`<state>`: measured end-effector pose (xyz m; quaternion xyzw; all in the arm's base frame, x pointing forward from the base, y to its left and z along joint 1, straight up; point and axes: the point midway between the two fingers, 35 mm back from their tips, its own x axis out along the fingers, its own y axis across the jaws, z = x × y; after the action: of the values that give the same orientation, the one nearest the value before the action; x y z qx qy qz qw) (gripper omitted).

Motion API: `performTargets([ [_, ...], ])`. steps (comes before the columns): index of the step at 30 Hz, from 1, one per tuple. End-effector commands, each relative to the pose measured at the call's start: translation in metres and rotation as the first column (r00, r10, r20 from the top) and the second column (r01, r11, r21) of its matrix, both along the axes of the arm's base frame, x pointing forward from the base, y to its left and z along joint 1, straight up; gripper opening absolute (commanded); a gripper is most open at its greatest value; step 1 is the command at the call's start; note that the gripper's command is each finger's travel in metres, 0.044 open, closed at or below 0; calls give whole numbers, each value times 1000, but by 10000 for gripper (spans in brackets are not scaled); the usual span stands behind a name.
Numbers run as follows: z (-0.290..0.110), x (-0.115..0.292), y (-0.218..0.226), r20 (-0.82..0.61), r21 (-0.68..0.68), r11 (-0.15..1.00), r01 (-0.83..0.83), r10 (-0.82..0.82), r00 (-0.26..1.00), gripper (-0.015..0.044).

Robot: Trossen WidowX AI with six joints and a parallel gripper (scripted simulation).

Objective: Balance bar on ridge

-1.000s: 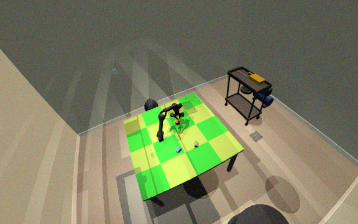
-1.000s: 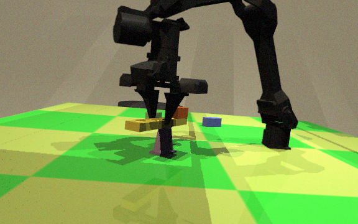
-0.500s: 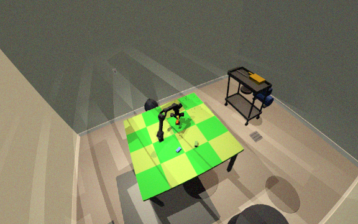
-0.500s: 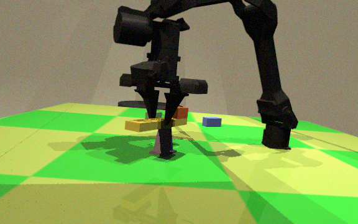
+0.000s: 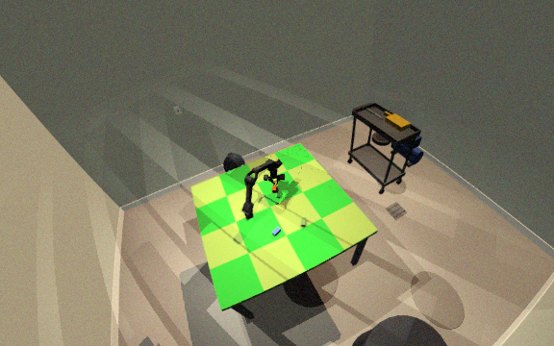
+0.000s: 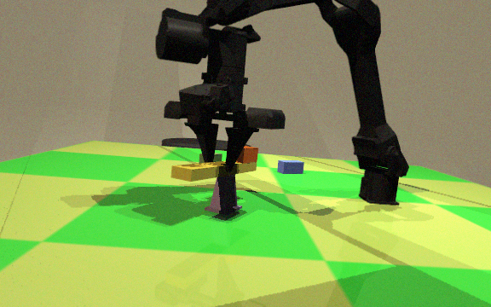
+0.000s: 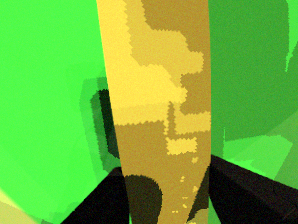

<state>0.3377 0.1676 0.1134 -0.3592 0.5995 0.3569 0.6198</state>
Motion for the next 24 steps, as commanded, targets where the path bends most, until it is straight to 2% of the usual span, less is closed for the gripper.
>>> performTargets([
  [1,-1,0,0,1,2,1000,-3,3,1000,0],
  [24,-3,0,1,1,2,1000,-3,3,1000,0],
])
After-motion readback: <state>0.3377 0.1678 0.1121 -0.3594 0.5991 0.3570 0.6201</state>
